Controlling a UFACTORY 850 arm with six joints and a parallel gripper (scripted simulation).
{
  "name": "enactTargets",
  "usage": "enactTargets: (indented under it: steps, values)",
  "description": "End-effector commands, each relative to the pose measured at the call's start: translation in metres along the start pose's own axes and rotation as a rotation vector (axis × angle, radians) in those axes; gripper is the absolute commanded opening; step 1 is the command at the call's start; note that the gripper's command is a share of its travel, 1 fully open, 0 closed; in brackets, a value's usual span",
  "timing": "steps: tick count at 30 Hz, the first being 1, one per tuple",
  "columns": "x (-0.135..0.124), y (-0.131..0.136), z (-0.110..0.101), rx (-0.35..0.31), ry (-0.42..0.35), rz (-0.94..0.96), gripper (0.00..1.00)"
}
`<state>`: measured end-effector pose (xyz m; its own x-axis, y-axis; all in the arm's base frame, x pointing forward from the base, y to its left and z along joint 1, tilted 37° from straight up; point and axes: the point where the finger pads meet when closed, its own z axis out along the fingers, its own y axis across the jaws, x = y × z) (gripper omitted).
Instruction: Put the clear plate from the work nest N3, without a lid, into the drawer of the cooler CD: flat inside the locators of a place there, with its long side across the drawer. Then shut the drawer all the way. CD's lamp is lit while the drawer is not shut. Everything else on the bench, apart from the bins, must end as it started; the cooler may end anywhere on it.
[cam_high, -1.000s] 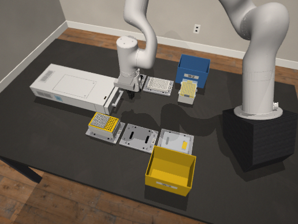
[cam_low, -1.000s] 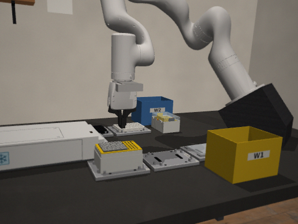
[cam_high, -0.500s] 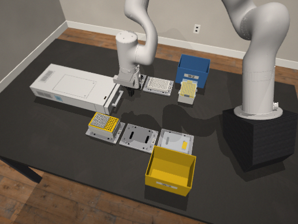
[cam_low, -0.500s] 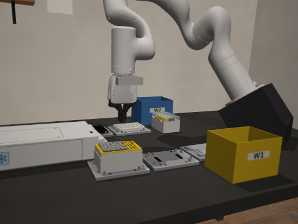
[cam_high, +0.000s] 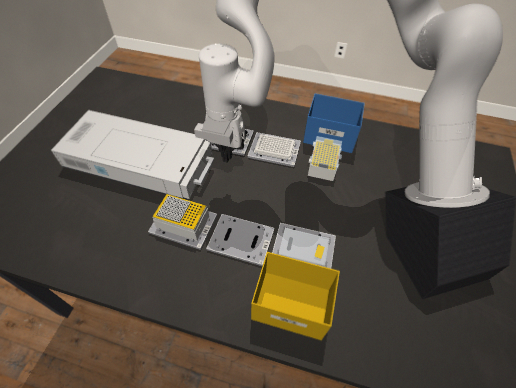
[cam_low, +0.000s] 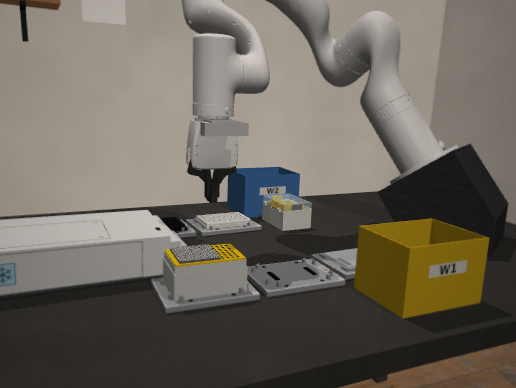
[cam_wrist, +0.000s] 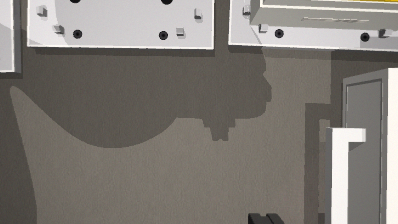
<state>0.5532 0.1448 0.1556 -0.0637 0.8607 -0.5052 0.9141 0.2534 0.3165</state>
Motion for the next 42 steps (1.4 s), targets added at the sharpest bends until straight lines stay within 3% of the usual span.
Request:
enactTargets:
  steps: [1, 17, 18, 42]
  values:
    - [0.000, 0.001, -0.008, -0.001, 0.000, 0.000, 0.00]
    - [0.000, 0.001, -0.018, -0.001, 0.000, 0.000, 0.00]
    - [0.000, -0.003, -0.021, -0.001, 0.001, 0.034, 1.00]
    - [-0.003, -0.095, -0.082, -0.001, 0.001, 0.767, 1.00]
